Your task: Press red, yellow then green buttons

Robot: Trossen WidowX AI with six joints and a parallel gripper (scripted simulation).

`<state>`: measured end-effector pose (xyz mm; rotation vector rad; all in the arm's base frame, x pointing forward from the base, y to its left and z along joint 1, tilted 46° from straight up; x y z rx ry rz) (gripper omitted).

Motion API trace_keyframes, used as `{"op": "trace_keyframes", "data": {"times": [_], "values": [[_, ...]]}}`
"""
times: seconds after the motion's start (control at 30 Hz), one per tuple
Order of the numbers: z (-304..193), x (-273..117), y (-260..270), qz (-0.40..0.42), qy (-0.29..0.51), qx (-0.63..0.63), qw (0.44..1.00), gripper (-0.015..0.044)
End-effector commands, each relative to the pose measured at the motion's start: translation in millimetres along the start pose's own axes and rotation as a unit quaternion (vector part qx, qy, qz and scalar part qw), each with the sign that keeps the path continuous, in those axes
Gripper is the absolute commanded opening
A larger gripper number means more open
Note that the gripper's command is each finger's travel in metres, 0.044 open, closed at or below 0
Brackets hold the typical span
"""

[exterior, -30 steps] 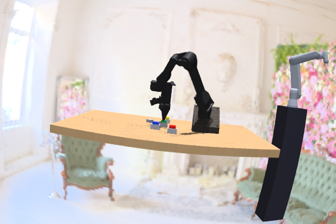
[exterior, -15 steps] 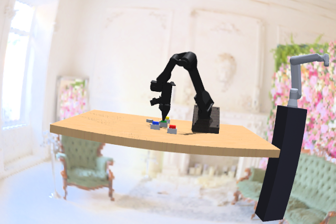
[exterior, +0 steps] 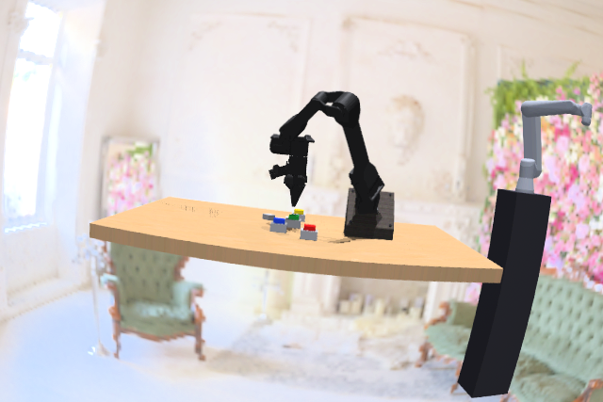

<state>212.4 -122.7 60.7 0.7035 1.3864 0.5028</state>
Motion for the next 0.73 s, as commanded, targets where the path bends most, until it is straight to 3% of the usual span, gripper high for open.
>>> {"op": "trace_keyframes", "data": {"times": [0.0, 0.3, 0.4, 0.7], "values": [[28, -22, 61, -0.011, -0.005, -0.012, 1.0, 0.0178], [28, -51, 185, -0.002, -0.006, -0.014, 1.0, 0.04], [17, -59, 217, 0.005, -0.005, -0.014, 1.0, 0.04], [16, -59, 218, 0.005, -0.005, -0.014, 1.0, 0.04]]}}
Point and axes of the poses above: the point midway between the two fingers, 35 mm back from their tips, its own x axis out along the fingers, its own y axis across the jaws, z = x × y, the point moved 9 cm from there along -x, back along the fingers, and after that the axes turned 3 degrees about -x, right-handed, at the moved point
